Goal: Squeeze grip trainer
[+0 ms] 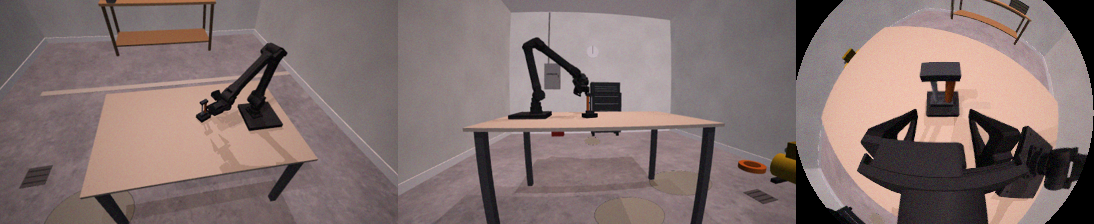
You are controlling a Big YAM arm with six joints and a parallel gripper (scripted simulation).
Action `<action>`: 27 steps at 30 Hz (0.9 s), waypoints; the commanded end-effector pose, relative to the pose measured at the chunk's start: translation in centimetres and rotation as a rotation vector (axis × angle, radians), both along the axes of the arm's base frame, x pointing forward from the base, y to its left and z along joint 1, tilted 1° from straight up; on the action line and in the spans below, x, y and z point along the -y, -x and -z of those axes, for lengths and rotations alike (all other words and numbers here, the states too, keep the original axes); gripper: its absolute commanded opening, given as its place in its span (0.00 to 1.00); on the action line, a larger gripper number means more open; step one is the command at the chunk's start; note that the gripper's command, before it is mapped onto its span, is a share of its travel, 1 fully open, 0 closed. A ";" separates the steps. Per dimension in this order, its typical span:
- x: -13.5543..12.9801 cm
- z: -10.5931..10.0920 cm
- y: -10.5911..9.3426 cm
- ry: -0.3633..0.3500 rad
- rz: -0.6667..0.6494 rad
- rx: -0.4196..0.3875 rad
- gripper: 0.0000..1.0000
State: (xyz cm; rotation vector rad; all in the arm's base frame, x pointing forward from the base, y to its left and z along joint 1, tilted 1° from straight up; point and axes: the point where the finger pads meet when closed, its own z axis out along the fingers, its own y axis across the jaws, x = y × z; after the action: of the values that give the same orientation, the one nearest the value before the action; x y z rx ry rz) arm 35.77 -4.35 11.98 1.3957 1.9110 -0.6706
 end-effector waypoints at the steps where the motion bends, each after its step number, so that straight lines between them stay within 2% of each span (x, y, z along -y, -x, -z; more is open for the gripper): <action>1: 0.6 0.2 -0.3 -0.003 -0.003 0.003 0.76; 27: 3.9 3.5 -1.2 0.000 -0.004 -0.008 0.76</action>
State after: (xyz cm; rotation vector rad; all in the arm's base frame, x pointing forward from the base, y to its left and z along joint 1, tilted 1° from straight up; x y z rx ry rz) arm 36.68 -7.59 9.30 1.4014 1.9059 -0.6623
